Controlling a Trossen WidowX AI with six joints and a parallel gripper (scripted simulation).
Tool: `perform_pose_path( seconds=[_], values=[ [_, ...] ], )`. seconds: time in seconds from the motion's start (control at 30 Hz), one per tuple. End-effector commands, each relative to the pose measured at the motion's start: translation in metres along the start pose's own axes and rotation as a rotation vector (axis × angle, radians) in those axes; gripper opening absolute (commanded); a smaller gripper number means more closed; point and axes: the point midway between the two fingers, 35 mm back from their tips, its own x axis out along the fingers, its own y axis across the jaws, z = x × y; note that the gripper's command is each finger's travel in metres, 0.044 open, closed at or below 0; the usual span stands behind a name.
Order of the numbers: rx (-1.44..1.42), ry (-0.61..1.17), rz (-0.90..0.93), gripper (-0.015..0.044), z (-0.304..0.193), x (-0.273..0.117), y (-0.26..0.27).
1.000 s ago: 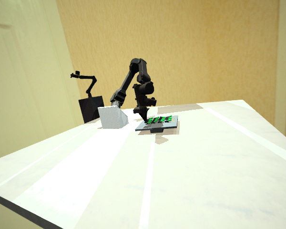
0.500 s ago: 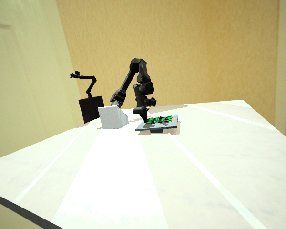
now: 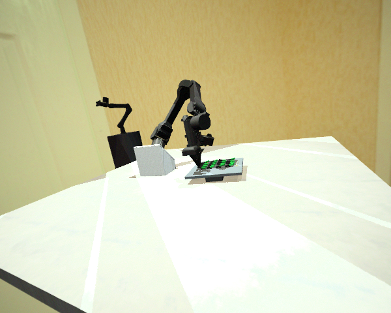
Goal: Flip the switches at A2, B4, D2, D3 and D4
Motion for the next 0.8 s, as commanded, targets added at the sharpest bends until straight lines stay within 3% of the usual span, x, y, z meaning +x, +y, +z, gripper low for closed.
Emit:
perform_pose_path(
  seconds=[0.0,0.77],
  values=[
    [0.003,-0.004,0.005,0.0,0.0004,0.001,0.0006],
    [0.003,-0.004,0.005,0.0,0.0004,0.0041,0.0007]
  ],
)
